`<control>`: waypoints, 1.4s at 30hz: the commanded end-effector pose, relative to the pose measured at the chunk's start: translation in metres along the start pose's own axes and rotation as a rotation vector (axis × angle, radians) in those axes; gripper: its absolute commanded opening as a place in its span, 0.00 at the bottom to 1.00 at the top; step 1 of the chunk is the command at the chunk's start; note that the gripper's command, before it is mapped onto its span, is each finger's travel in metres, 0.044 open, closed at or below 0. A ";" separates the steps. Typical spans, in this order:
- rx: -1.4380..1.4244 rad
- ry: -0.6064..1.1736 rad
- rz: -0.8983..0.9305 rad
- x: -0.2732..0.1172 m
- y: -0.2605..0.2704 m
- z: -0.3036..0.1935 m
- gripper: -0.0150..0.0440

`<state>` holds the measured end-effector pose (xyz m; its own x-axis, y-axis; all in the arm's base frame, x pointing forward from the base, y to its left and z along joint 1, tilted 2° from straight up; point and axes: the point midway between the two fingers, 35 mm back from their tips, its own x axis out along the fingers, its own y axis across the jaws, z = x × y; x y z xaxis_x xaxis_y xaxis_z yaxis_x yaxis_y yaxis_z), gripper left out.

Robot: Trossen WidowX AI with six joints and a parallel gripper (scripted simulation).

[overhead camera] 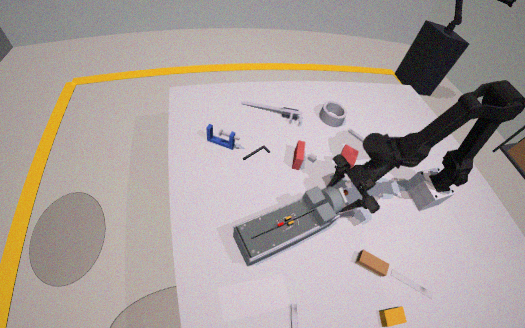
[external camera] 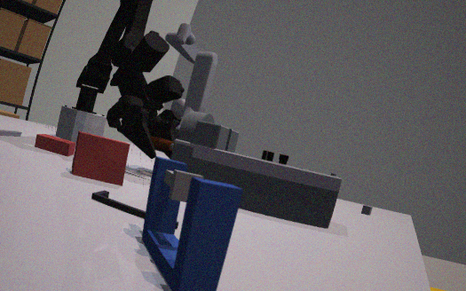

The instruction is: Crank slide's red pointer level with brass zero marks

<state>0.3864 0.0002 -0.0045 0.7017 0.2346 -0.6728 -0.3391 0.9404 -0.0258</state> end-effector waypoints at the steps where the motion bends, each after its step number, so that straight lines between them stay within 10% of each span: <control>1: -0.006 -0.002 0.005 0.000 0.001 -0.001 0.69; 11: -0.006 -0.002 0.005 0.000 0.001 -0.001 0.25; 42: -0.007 -0.002 0.004 -0.003 -0.010 0.004 0.25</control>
<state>0.3877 -0.0009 -0.0028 0.6896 0.2562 -0.6774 -0.3618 0.9321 -0.0157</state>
